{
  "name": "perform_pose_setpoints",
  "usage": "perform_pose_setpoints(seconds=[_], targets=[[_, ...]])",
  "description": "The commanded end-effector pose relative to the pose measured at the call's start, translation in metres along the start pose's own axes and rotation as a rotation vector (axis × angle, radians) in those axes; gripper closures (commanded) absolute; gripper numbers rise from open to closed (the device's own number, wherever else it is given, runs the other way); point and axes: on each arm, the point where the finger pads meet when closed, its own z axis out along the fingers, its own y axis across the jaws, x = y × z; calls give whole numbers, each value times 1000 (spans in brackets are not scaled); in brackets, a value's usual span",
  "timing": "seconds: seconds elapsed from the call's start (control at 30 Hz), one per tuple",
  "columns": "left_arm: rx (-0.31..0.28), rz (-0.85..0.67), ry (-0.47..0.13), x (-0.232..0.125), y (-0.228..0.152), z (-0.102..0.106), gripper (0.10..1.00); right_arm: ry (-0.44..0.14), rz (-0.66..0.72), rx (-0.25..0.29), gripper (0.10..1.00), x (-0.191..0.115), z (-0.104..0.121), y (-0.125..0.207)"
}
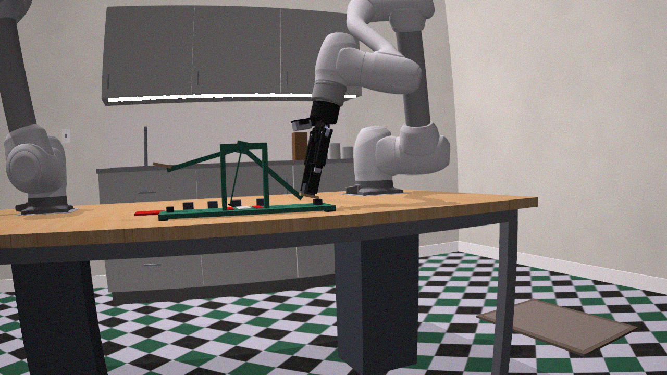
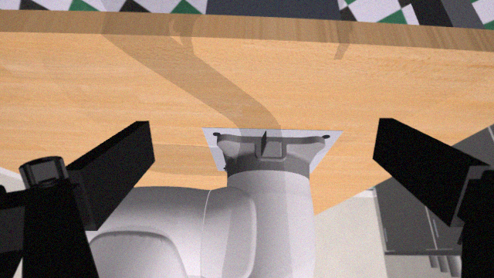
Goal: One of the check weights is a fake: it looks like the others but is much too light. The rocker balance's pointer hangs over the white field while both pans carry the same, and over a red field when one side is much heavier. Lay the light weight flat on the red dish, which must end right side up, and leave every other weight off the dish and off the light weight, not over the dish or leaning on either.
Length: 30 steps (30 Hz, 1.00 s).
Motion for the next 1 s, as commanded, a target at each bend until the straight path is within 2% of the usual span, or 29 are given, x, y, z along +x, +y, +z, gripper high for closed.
perform_pose_setpoints(seconds=[0.0, 0.33, 0.7, 0.97], targets=[[1, 0, 0, 0, 0, -1, 638, 1, 0, 0, 98, 0, -1, 0], [1, 0, 0, 0, 0, -5, 638, 1, 0, 0, 98, 0, -1, 0], [1, 0, 0, 0, 0, -46, 638, 1, 0, 0, 98, 0, -1, 0], [1, 0, 0, 0, 0, -51, 638, 1, 0, 0, 98, 0, -1, 0]])
